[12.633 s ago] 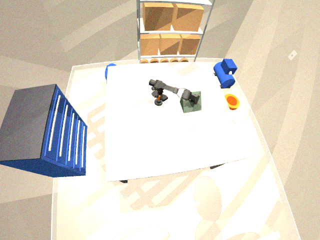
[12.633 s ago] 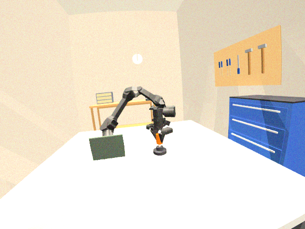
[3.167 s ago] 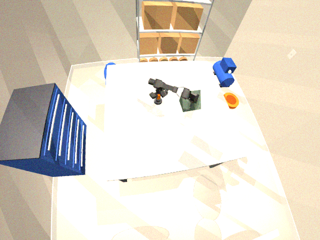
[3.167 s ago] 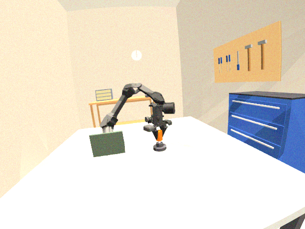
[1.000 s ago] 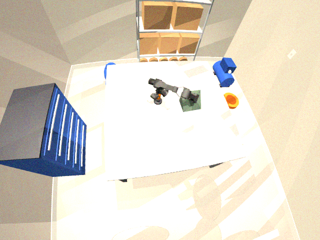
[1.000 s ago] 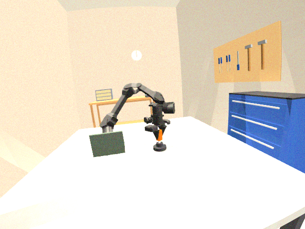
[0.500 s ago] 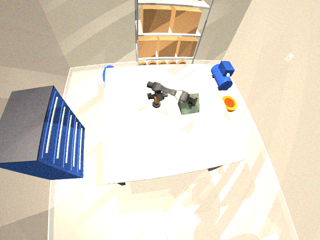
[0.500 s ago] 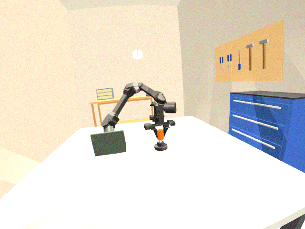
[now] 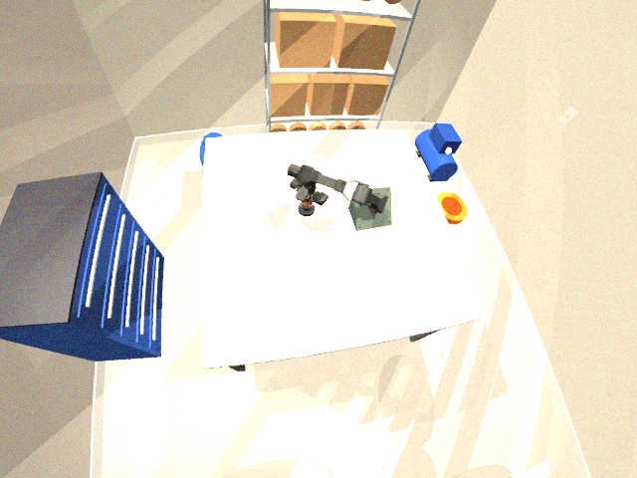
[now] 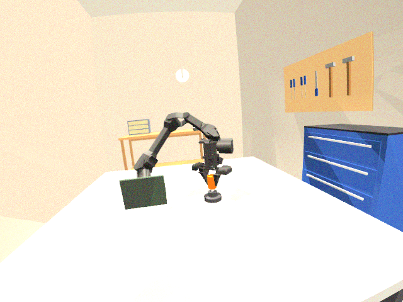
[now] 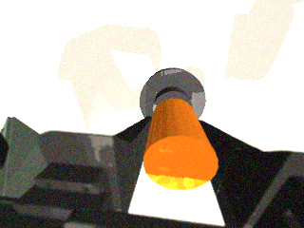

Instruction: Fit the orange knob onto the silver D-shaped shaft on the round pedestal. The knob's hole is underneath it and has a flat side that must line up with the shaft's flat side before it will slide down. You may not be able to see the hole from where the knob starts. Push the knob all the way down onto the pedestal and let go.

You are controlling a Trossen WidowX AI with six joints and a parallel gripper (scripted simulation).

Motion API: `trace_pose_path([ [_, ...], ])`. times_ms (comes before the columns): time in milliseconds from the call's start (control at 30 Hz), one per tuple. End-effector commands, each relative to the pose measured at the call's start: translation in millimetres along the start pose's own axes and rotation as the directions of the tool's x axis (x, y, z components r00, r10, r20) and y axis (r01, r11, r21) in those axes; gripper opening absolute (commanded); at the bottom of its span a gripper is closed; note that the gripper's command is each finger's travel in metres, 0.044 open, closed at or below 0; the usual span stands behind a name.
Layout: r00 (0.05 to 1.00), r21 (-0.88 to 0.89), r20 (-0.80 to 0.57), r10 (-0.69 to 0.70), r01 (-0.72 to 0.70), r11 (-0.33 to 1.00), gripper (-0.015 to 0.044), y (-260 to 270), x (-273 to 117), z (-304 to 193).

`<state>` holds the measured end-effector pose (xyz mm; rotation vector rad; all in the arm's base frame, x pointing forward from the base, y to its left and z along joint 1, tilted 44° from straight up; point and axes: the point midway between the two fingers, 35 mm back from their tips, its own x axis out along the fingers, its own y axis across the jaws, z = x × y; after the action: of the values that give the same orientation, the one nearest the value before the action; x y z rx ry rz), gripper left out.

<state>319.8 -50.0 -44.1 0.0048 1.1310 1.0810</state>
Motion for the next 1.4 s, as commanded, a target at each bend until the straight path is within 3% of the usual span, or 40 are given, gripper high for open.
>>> trace_pose_path([
  [0, 1.000, 0.485, 0.000, -0.001, 0.001, 0.875, 0.0000, -0.4, -2.5, 1.2],
  [200, 1.000, 0.730, 0.000, -0.001, 0.001, 0.683, 0.0000, -0.7, -5.4, 3.1],
  [1367, 1.000, 0.730, 0.000, -0.001, 0.001, 0.683, 0.0000, -0.8, -3.1, 1.5],
])
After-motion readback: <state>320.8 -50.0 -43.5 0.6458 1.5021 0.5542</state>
